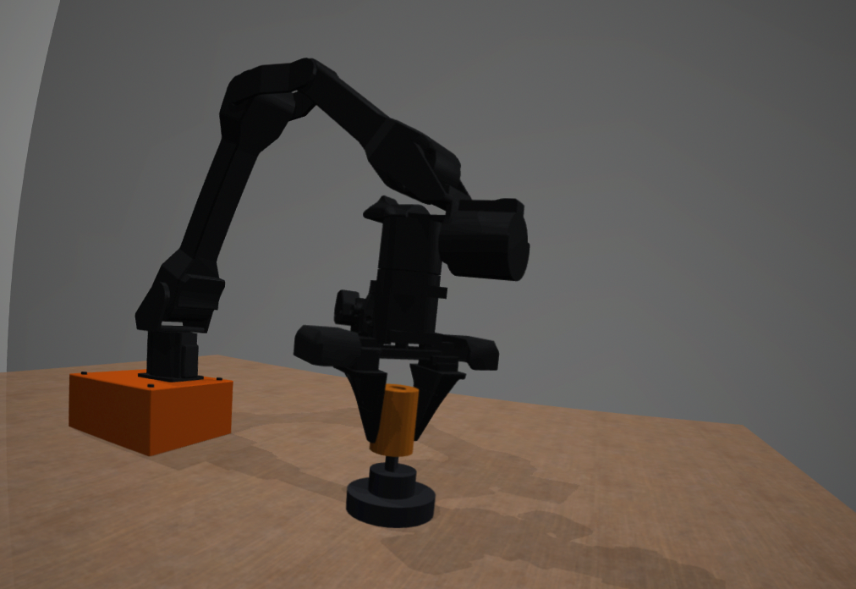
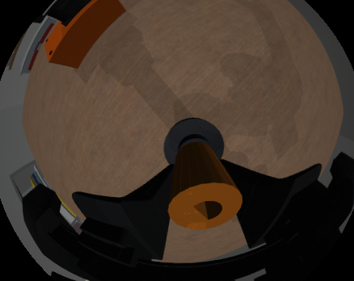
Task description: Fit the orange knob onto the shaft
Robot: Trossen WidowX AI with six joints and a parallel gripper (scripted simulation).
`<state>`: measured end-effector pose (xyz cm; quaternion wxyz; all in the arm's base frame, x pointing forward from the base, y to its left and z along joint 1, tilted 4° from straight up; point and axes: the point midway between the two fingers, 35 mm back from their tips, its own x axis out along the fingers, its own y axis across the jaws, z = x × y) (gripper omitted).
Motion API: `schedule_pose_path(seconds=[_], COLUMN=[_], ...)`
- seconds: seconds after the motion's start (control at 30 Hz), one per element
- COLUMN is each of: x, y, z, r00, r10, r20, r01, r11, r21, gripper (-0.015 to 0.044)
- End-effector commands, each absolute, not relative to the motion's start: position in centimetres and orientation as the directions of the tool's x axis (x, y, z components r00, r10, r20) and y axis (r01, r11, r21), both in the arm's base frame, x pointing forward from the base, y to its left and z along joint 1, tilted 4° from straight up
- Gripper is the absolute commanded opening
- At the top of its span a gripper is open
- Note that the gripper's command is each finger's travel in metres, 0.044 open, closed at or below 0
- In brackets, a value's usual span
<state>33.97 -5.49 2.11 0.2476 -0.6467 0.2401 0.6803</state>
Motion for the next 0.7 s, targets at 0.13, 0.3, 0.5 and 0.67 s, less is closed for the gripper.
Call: schedule_pose_path(seconds=[0.13,0.3,0.5,0.67], x=[34.26,34.56,34.47,34.42], y=[-5.55,-5.58,-5.57,-5.56], z=[2.62,2.55,2.21,2.10], r00=[-0.031,-0.031,-0.031,-0.031], r10=[0.024,0.024,0.024,0.024], r20=[-0.999,-0.999,-0.999,-0.999], r01=[-0.546,-0.546,-0.546,-0.546], r11=[-0.838,-0.838,-0.838,-0.838], r21=[-0.003,-0.004,-0.004,-0.004], gripper=[0.0000,0.0000,0.0000,0.0000])
